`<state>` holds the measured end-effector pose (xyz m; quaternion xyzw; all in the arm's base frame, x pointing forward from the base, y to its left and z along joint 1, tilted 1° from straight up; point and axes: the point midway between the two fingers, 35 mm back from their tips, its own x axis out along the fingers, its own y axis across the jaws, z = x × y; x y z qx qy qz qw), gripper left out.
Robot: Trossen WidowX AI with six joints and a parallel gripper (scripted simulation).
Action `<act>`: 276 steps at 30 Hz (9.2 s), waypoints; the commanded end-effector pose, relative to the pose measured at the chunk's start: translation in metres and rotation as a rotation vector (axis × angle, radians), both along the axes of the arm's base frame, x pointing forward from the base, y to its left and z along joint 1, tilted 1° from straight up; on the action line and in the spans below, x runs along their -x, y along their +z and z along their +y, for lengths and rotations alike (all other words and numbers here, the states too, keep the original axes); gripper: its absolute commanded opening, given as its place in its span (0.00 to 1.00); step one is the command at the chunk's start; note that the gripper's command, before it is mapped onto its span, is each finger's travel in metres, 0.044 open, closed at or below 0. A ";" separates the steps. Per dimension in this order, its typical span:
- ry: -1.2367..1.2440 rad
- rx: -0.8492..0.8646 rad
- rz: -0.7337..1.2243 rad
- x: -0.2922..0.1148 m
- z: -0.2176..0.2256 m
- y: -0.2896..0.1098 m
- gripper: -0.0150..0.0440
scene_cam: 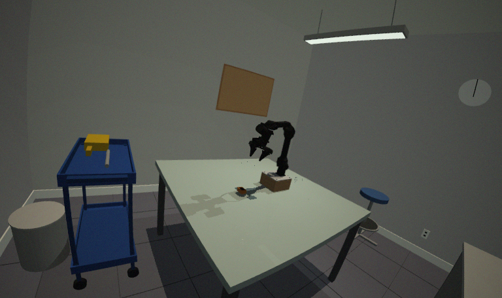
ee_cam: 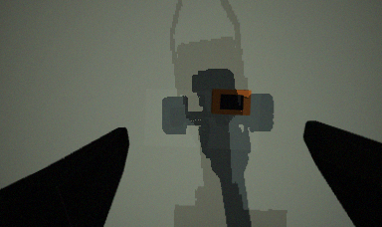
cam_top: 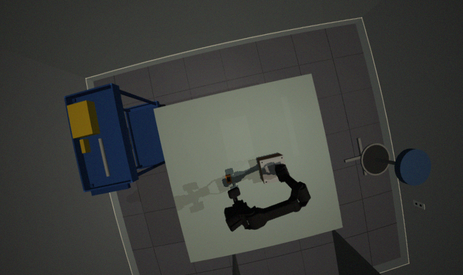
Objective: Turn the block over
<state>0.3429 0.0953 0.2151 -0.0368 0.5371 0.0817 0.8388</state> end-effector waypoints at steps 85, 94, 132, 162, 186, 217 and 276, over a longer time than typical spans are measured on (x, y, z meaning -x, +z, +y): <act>-0.072 0.068 0.375 -0.043 -0.040 -0.227 0.25; -0.074 0.051 0.239 -0.047 -0.039 -0.236 0.25; -0.085 -0.021 -0.272 -0.044 -0.039 -0.246 0.25; -0.096 -0.086 -0.687 -0.040 -0.039 -0.267 0.25; -0.098 -0.098 -0.755 -0.034 -0.040 -0.260 0.30; -0.098 -0.098 -0.755 -0.034 -0.040 -0.260 1.00; -0.075 0.053 0.269 -0.053 -0.038 -0.170 1.00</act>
